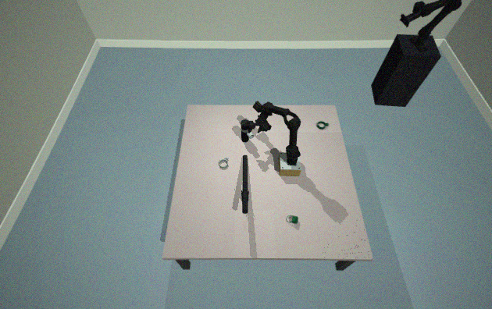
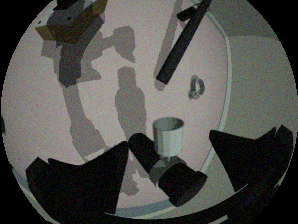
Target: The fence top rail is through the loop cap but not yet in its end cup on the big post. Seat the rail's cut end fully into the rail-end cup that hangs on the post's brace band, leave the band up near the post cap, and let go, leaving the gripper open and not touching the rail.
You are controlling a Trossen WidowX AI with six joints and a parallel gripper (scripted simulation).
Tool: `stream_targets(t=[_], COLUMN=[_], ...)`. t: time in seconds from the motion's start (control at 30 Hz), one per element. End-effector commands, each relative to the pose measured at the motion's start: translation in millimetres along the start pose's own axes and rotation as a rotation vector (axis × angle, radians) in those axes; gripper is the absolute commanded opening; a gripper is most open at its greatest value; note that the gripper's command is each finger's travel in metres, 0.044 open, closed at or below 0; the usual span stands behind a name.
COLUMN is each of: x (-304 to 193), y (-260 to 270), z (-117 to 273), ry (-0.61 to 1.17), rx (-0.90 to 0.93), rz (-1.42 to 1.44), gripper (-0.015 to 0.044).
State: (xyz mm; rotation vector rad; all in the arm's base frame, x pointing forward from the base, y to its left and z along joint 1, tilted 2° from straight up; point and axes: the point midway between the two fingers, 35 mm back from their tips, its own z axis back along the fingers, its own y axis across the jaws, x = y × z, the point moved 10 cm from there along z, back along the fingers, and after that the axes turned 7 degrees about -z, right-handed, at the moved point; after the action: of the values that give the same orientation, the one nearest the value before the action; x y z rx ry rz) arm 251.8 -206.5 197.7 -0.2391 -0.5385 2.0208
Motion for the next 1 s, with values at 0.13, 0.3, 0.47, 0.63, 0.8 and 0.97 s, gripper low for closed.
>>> stream_targets(t=[0.13, 0.3, 0.47, 0.63, 0.8, 0.97], x=[-1.1, -1.8, -2.3, -2.5, -2.4, -2.2], y=[0.3, 0.1, 0.0, -0.1, -0.1, -0.1], z=[-8.1, -16.4, -24.6, -32.9, -41.1, -49.2], ry=[0.004, 0.004, 0.004, 0.004, 0.004, 0.004], rx=[-0.004, -0.004, -0.004, -0.005, -0.005, -0.005], rz=[0.009, 0.009, 0.009, 0.009, 0.009, 0.009], gripper=[0.044, 0.044, 0.044, 0.044, 0.044, 0.044])
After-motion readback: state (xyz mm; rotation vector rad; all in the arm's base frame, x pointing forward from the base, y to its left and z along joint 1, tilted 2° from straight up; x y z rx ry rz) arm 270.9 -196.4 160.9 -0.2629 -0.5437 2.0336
